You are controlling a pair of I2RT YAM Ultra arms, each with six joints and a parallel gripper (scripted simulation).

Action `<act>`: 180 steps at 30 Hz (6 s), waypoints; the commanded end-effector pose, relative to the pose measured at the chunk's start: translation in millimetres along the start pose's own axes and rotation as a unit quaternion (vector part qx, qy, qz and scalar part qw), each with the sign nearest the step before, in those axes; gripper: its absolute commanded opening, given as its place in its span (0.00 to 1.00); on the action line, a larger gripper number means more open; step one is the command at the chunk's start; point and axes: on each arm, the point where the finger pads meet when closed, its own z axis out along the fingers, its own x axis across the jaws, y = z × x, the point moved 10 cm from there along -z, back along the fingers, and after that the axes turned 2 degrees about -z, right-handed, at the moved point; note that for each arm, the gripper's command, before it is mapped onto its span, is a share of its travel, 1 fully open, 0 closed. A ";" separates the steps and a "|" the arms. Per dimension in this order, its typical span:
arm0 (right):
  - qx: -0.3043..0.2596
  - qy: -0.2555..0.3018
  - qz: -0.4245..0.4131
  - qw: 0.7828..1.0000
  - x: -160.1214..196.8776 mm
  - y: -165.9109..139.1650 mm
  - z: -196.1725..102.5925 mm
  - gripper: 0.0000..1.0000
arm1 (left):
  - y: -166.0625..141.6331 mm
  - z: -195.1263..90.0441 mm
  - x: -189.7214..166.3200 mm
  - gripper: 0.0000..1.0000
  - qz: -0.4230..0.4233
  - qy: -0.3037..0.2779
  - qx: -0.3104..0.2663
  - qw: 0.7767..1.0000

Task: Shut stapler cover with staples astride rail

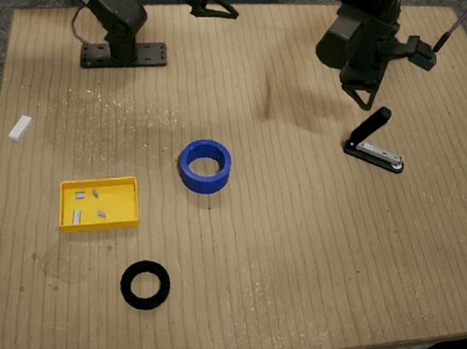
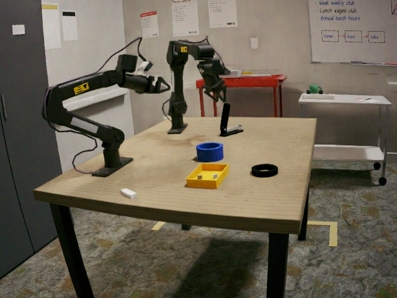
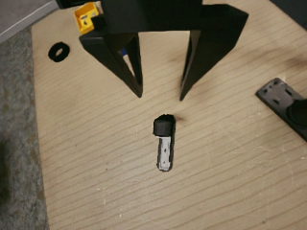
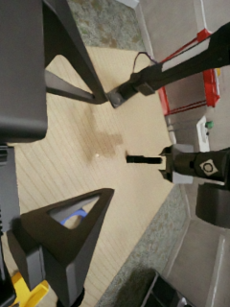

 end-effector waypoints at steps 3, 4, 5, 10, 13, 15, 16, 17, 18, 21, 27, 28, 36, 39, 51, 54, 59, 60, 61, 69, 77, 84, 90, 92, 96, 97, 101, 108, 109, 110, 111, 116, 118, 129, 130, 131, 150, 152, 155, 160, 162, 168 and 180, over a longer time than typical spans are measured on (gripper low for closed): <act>-0.008 -0.001 -0.001 1.000 -0.3 2.3 -3.4 1.00 | 3.0 1.1 -0.1 0.50 -0.009 0.010 -0.019 1.000; -0.008 -0.001 -0.001 1.000 -0.3 2.3 -3.4 1.00 | 3.4 0.5 0.2 0.50 -0.009 0.009 -0.019 1.000; -0.008 -0.001 -0.001 1.000 -0.3 2.3 -3.4 1.00 | 3.7 -0.1 0.5 0.50 -0.010 0.008 -0.019 1.000; -0.008 -0.001 -0.001 1.000 -0.3 2.3 -3.4 1.00 | 12.5 6.0 7.6 0.50 -0.009 0.008 -0.023 1.000; -0.008 -0.001 -0.001 1.000 -0.3 2.3 -3.4 1.00 | 12.5 8.9 6.6 0.50 -0.011 0.005 -0.022 1.000; -0.008 -0.001 -0.001 1.000 -0.3 2.3 -3.4 1.00 | 12.6 10.4 6.6 0.50 -0.011 0.005 -0.022 1.000; -0.008 -0.001 -0.001 1.000 -0.3 2.3 -3.4 1.00 | 12.7 11.9 6.7 0.50 -0.011 0.005 -0.022 1.000; -0.008 -0.001 -0.001 1.000 -0.3 2.3 -3.4 1.00 | 12.7 13.4 6.7 0.50 -0.011 0.005 -0.023 1.000; -0.008 -0.001 -0.001 1.000 -0.3 2.3 -3.4 1.00 | 12.8 14.9 6.7 0.50 -0.011 0.005 -0.023 1.000; -0.008 -0.001 -0.001 1.000 -0.3 2.3 -3.4 1.00 | 12.9 19.4 6.8 0.50 -0.011 0.005 -0.023 1.000; -0.008 -0.001 -0.001 1.000 -0.3 2.3 -3.4 1.00 | 13.3 28.3 7.0 0.50 -0.011 0.005 -0.023 1.000; -0.008 -0.001 -0.001 1.000 -0.3 2.3 -3.4 1.00 | 13.3 29.8 7.1 0.50 -0.011 0.005 -0.023 1.000; -0.008 -0.001 -0.001 1.000 -0.3 2.3 -3.4 1.00 | 13.6 38.8 7.3 0.50 -0.011 0.005 -0.023 1.000; -0.008 -0.001 -0.001 1.000 -0.3 2.3 -3.4 1.00 | 13.8 43.3 7.4 0.50 -0.011 0.005 -0.023 1.000; -0.008 -0.001 -0.001 1.000 -0.3 2.3 -3.4 1.00 | 14.4 58.2 7.8 0.50 -0.011 0.005 -0.023 1.000; -0.008 -0.001 -0.001 1.000 -0.3 2.3 -3.4 1.00 | 13.3 64.5 7.1 0.50 -0.009 0.009 -0.024 1.000; -0.008 -0.001 -0.001 1.000 -0.3 2.3 -3.4 1.00 | 13.0 64.3 7.1 0.50 -0.008 0.009 -0.024 1.000; -0.008 -0.001 -0.001 1.000 -0.3 2.3 -3.4 1.00 | 13.0 64.3 7.1 0.50 -0.008 0.009 -0.024 1.000; -0.008 -0.001 -0.001 1.000 -0.3 2.3 -3.4 1.00 | 13.1 64.3 8.3 0.50 -0.006 0.013 -0.024 1.000; -0.008 -0.001 -0.001 1.000 -0.3 2.3 -3.4 1.00 | 13.1 64.3 8.8 0.37 -0.007 0.014 -0.024 1.000; -0.008 -0.001 -0.001 1.000 -0.3 2.3 -3.4 1.00 | 11.6 60.5 7.4 0.27 -0.009 0.012 -0.024 1.000; -0.008 -0.001 -0.001 1.000 -0.3 2.3 -3.4 1.00 | 11.3 60.7 6.4 0.20 -0.009 0.009 -0.019 1.000; -0.008 -0.001 -0.001 1.000 -0.3 2.3 -3.4 1.00 | 22.9 62.8 5.4 0.00 -0.013 0.001 0.015 1.000; -0.008 -0.001 -0.001 1.000 -0.3 2.3 -3.4 1.00 | 27.5 63.8 4.6 0.00 -0.014 -0.001 0.028 1.000; -0.008 -0.001 -0.001 1.000 -0.3 2.3 -3.4 1.00 | 36.6 66.1 4.2 0.00 -0.014 -0.001 0.054 0.998; -0.008 -0.001 -0.001 1.000 -0.3 2.3 -3.4 1.00 | 38.5 67.1 4.8 0.00 -0.013 0.001 0.060 0.998; -0.008 -0.001 -0.001 1.000 -0.3 2.3 -3.4 1.00 | 41.4 71.9 4.3 0.00 -0.011 0.006 0.074 0.997; -0.008 -0.001 -0.001 1.000 -0.3 2.3 -3.4 1.00 | 54.9 80.4 4.3 0.00 -0.010 0.007 0.120 0.993; -0.008 -0.001 -0.001 1.000 -0.3 2.3 -3.4 1.00 | 56.7 81.8 4.3 0.00 -0.010 0.007 0.126 0.992; -0.008 -0.001 -0.001 1.000 -0.3 2.3 -3.4 1.00 | 57.7 85.2 3.6 0.00 -0.009 0.011 0.134 0.991; -0.008 -0.001 -0.001 1.000 -0.3 2.3 -3.4 1.00 | 59.4 87.1 3.5 0.00 -0.009 0.012 0.140 0.990; -0.008 -0.001 -0.001 1.000 -0.3 2.3 -3.4 1.00 | 64.3 91.2 5.4 0.00 -0.007 0.018 0.161 0.987; -0.008 -0.001 -0.001 1.000 -0.3 2.3 -3.4 1.00 | 67.8 94.2 5.4 0.00 -0.007 0.018 0.175 0.984; -0.008 -0.001 -0.001 1.000 -0.3 2.3 -3.4 1.00 | 85.2 112.0 5.6 0.00 -0.008 0.019 0.246 0.969; -0.008 -0.001 -0.001 1.000 -0.3 2.3 -3.4 1.00 | 86.7 113.8 5.6 0.00 -0.008 0.019 0.253 0.967; -0.008 -0.001 -0.001 1.000 -0.3 2.3 -3.4 1.00 | 88.1 115.5 5.6 0.00 -0.008 0.019 0.259 0.966; -0.008 -0.001 -0.001 1.000 -0.3 2.3 -3.4 1.00 | 106.5 144.1 6.1 0.00 -0.008 0.021 0.355 0.935; -0.008 -0.001 -0.001 1.000 -0.3 2.3 -3.4 1.00 | 108.6 148.1 6.2 0.00 -0.008 0.021 0.367 0.930; -0.008 -0.001 -0.001 1.000 -0.3 2.3 -3.4 1.00 | 111.4 154.3 6.3 0.00 -0.008 0.021 0.386 0.922; -0.008 -0.001 -0.001 1.000 -0.3 2.3 -3.4 1.00 | 115.5 164.9 6.5 0.00 -0.009 0.021 0.417 0.909; -0.008 -0.001 -0.001 1.000 -0.3 2.3 -3.4 1.00 | 117.0 169.2 6.6 0.00 -0.009 0.022 0.429 0.903; -0.008 -0.001 -0.001 1.000 -0.3 2.3 -3.4 1.00 | 116.9 173.9 5.6 0.00 -0.006 0.022 0.444 0.896; -0.008 -0.001 -0.001 1.000 -0.3 2.3 -3.4 1.00 | 117.1 173.5 5.6 0.34 -0.007 0.022 0.444 0.896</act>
